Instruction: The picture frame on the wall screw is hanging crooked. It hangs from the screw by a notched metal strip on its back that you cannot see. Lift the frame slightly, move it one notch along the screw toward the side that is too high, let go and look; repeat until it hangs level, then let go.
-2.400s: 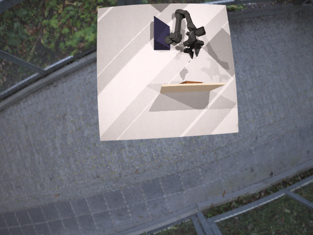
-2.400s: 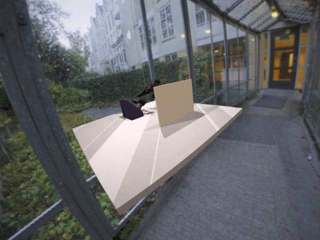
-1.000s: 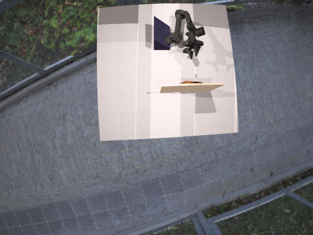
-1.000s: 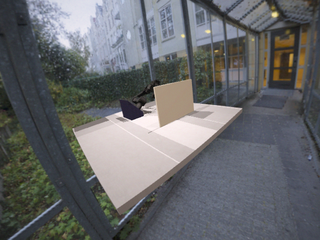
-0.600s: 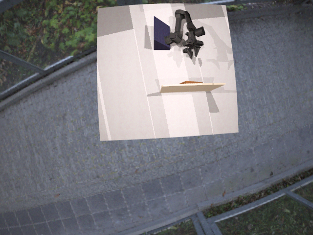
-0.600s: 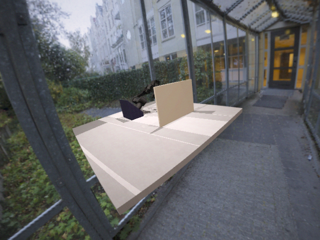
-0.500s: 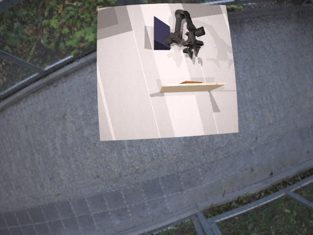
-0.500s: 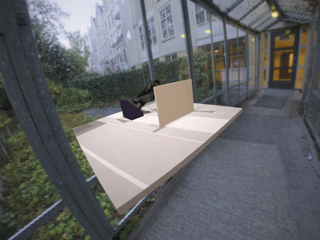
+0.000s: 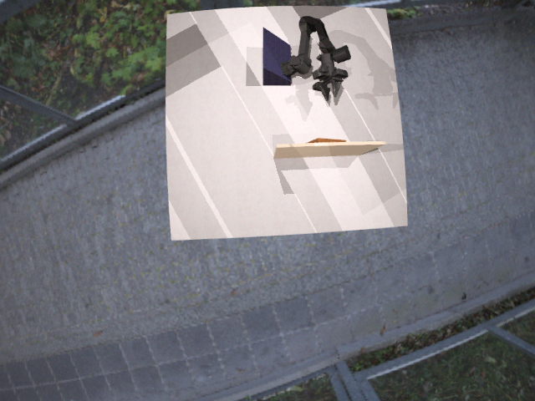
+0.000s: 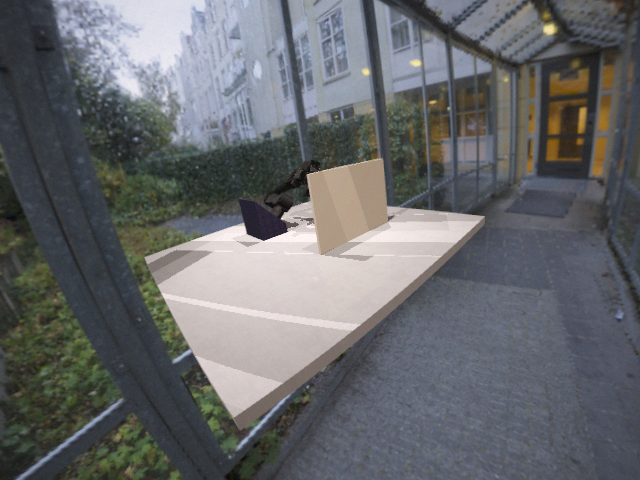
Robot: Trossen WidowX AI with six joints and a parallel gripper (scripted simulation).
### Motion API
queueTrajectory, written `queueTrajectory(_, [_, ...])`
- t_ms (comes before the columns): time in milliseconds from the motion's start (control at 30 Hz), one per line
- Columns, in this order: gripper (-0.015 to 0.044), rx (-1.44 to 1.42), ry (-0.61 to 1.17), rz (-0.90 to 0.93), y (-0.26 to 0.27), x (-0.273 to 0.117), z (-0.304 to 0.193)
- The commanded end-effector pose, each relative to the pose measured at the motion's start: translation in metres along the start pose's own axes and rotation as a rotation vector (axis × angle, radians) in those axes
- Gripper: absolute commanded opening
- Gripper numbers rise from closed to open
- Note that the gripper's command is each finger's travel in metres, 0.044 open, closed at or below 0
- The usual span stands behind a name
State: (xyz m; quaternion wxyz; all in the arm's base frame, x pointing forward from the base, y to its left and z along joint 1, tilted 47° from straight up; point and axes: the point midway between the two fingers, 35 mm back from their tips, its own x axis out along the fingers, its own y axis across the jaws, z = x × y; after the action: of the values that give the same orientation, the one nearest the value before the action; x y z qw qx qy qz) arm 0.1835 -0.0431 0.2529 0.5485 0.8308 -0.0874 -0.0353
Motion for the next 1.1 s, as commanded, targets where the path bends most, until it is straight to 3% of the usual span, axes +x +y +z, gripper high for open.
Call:
queueTrajectory(0, [0.026,-0.005,0.004,-0.002,0.0,0.0,0.0])
queueTrajectory(567, [0.026,0.0,0.0,0.0,0.0,0.001,0.0])
queueTrajectory(867, [0.026,-0.003,0.006,0.005,-0.03,0.063,-0.005])
queueTrajectory(1067, [0.026,-0.003,0.007,0.006,-0.039,0.07,-0.008])
